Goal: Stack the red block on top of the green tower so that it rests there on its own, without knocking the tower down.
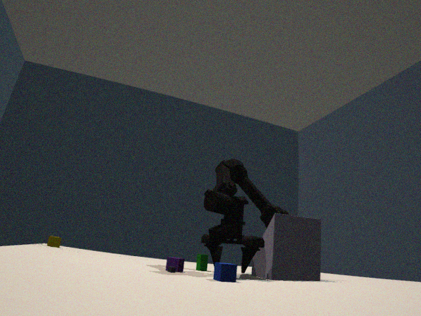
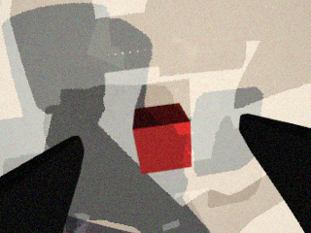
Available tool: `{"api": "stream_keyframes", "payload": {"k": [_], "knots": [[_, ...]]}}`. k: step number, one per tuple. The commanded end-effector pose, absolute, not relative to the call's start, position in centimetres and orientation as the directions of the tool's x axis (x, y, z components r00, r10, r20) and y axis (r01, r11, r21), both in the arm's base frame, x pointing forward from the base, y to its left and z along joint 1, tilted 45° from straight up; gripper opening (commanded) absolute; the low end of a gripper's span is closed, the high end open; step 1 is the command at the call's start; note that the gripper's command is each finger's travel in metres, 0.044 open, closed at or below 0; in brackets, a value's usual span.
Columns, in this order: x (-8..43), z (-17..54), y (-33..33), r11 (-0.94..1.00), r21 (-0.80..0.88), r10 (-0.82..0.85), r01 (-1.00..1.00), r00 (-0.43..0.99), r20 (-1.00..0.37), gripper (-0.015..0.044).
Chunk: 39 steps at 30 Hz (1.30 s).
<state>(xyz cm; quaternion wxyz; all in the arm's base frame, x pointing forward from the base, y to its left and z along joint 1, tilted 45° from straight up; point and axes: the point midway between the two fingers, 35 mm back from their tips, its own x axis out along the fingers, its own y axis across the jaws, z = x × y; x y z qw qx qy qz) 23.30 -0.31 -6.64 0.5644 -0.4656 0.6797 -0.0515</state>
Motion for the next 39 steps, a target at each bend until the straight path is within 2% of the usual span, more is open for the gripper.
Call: {"api": "stream_keyframes", "payload": {"k": [1, 16, 30, 39], "knots": [[23.10, -6.98, -0.77, 0.555, -0.594, -0.696, -0.582, 0.067, -0.715, 0.0440], [23.09, -6.95, -0.74, 0.555, -0.594, -0.696, -0.582, 0.067, -0.715, 0.0440], [23.09, -6.95, -0.74, 0.555, -0.594, -0.696, -0.582, 0.067, -0.715, 0.0072], [23.09, -6.79, -0.56, 0.555, -0.594, -0.696, -0.582, 0.067, -0.715, 0.0000]]}}
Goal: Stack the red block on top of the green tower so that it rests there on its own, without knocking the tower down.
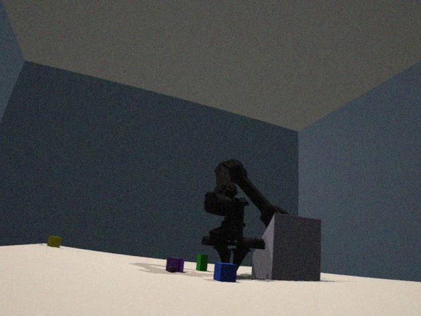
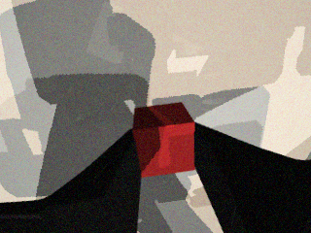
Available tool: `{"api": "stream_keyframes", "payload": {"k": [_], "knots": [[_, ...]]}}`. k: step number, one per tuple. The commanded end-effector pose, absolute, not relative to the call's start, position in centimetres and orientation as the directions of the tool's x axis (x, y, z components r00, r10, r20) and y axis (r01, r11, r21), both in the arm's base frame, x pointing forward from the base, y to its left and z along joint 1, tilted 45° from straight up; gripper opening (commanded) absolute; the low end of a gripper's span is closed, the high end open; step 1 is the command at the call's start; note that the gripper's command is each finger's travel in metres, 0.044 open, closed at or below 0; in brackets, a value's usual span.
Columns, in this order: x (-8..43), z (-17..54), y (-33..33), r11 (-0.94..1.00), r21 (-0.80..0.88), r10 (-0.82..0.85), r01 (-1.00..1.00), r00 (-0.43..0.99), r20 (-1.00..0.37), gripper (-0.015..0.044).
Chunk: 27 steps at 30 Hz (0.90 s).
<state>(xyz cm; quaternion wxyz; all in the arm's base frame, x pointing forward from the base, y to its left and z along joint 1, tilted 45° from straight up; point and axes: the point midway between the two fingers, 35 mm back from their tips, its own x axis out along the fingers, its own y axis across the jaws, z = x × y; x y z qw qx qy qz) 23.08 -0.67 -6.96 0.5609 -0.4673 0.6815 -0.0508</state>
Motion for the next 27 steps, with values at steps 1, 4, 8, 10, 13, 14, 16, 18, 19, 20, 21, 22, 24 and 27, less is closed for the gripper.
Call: {"api": "stream_keyframes", "payload": {"k": [1, 4, 8, 10, 13, 14, 16, 18, 19, 20, 21, 22, 24, 27], "knots": [[23.1, -6.6, -0.4, 0.555, -0.594, -0.696, -0.582, 0.067, -0.715, 0.0000], [23.0, -5.8, 0.5, 0.555, -0.593, -0.695, -0.583, 0.067, -0.716, 0.0000], [22.9, -4.4, 1.9, 0.556, -0.593, -0.694, -0.583, 0.067, -0.716, 0.0000], [22.8, -3.7, 2.6, 0.556, -0.593, -0.694, -0.583, 0.067, -0.717, 0.0000], [22.7, -2.7, 3.6, 0.556, -0.593, -0.694, -0.583, 0.066, -0.717, 0.0000], [22.7, -2.3, 3.9, 0.556, -0.592, -0.694, -0.583, 0.066, -0.717, 0.0000], [22.6, -1.7, 4.6, 0.557, -0.592, -0.694, -0.583, 0.066, -0.717, 0.0000], [22.6, -1.0, 5.2, 0.557, -0.592, -0.693, -0.583, 0.066, -0.718, 0.0000], [22.5, -0.7, 5.6, 0.557, -0.592, -0.693, -0.583, 0.066, -0.718, 0.0000], [22.5, -0.3, 5.9, 0.557, -0.592, -0.693, -0.583, 0.066, -0.718, 0.0000], [22.5, 0.0, 6.2, 0.557, -0.591, -0.693, -0.583, 0.066, -0.718, 0.0000], [22.5, 0.3, 6.6, 0.557, -0.591, -0.693, -0.583, 0.066, -0.718, 0.0000], [22.4, 0.9, 7.1, 0.557, -0.591, -0.693, -0.583, 0.066, -0.718, 0.0000], [22.3, 1.4, 7.5, 0.557, -0.591, -0.693, -0.583, 0.066, -0.718, 0.0000]]}}
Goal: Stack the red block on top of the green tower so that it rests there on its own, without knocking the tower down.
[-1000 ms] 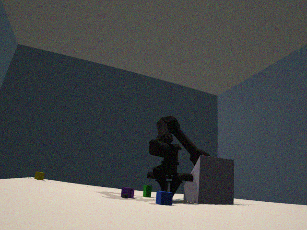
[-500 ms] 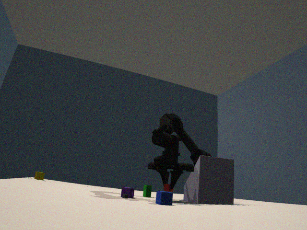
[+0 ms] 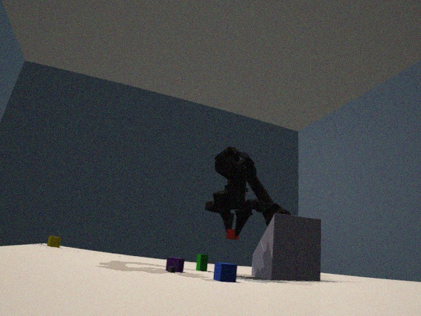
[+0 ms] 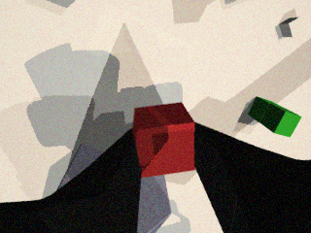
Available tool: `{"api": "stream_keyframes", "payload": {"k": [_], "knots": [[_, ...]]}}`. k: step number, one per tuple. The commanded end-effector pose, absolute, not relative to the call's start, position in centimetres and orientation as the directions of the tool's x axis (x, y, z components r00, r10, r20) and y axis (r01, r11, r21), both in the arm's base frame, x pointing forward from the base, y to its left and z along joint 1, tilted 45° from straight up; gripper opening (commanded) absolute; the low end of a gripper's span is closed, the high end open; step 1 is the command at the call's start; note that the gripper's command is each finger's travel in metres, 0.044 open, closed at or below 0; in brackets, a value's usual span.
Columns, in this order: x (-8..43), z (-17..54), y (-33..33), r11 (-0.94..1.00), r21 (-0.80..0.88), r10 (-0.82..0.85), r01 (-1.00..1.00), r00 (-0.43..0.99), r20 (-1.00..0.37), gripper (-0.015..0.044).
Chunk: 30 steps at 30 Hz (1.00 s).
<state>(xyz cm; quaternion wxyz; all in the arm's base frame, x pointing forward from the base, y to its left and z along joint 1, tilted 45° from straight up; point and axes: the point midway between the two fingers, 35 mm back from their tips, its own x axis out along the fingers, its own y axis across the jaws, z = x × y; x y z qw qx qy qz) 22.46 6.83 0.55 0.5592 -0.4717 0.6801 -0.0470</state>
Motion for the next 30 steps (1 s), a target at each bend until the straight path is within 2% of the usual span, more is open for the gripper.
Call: {"api": "stream_keyframes", "payload": {"k": [1, 10, 30], "knots": [[22.3, 1.4, 7.5, 0.557, -0.591, -0.693, -0.583, 0.066, -0.718, 0.0000], [22.9, 1.9, 7.1, 0.559, -0.588, -0.690, -0.584, 0.066, -0.721, 0.0000], [26.8, 10.8, -1.7, 0.556, -0.593, -0.694, -0.583, 0.068, -0.717, 0.0000]]}}
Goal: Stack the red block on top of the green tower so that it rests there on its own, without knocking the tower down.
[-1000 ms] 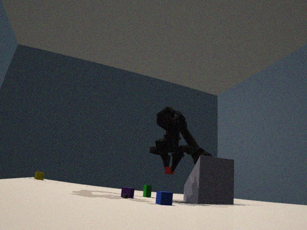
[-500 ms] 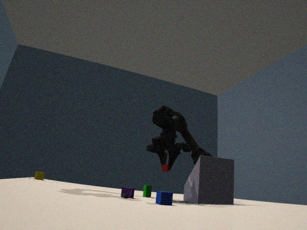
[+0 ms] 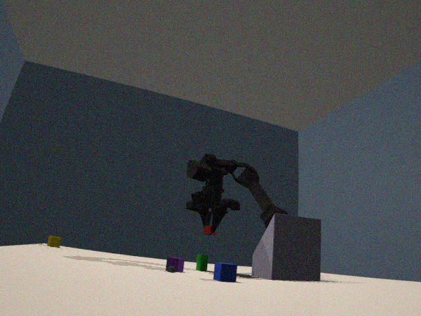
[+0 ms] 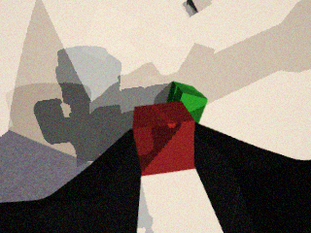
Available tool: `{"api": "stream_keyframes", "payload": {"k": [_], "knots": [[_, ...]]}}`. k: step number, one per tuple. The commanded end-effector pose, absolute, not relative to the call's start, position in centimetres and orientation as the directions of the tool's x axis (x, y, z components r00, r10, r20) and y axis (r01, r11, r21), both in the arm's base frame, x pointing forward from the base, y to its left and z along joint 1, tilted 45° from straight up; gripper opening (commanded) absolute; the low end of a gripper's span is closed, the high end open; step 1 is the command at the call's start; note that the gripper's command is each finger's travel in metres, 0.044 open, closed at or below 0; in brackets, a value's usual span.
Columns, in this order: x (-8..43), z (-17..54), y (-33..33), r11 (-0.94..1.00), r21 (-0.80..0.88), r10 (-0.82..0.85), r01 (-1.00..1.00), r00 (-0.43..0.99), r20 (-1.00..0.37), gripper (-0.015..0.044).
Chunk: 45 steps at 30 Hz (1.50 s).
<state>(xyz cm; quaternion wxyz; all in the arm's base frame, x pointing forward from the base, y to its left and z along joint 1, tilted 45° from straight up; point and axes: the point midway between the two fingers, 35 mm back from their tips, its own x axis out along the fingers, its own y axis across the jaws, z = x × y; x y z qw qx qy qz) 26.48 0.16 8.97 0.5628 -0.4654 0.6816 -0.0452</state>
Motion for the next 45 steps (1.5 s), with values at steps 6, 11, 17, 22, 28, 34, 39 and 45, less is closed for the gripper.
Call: {"api": "stream_keyframes", "payload": {"k": [6, 11, 17, 22, 28, 34, 39, 45], "knots": [[26.8, 11.5, -2.5, 0.554, -0.596, -0.697, -0.582, 0.067, -0.714, 0.0000], [27.0, 10.3, -3.7, 0.554, -0.596, -0.697, -0.582, 0.067, -0.714, 0.0000], [27.0, 9.1, -4.9, 0.553, -0.597, -0.698, -0.582, 0.067, -0.713, 0.0000], [27.1, 8.6, -5.4, 0.553, -0.597, -0.698, -0.582, 0.067, -0.713, 0.0000], [27.2, 7.1, -7.0, 0.552, -0.597, -0.699, -0.581, 0.068, -0.712, 0.0000], [27.2, 7.0, -7.1, 0.552, -0.598, -0.699, -0.581, 0.068, -0.712, 0.0000], [27.2, 7.0, -7.1, 0.552, -0.598, -0.699, -0.581, 0.068, -0.712, 0.0000], [27.2, 7.0, -7.1, 0.552, -0.598, -0.699, -0.581, 0.068, -0.712, 0.0000]]}}
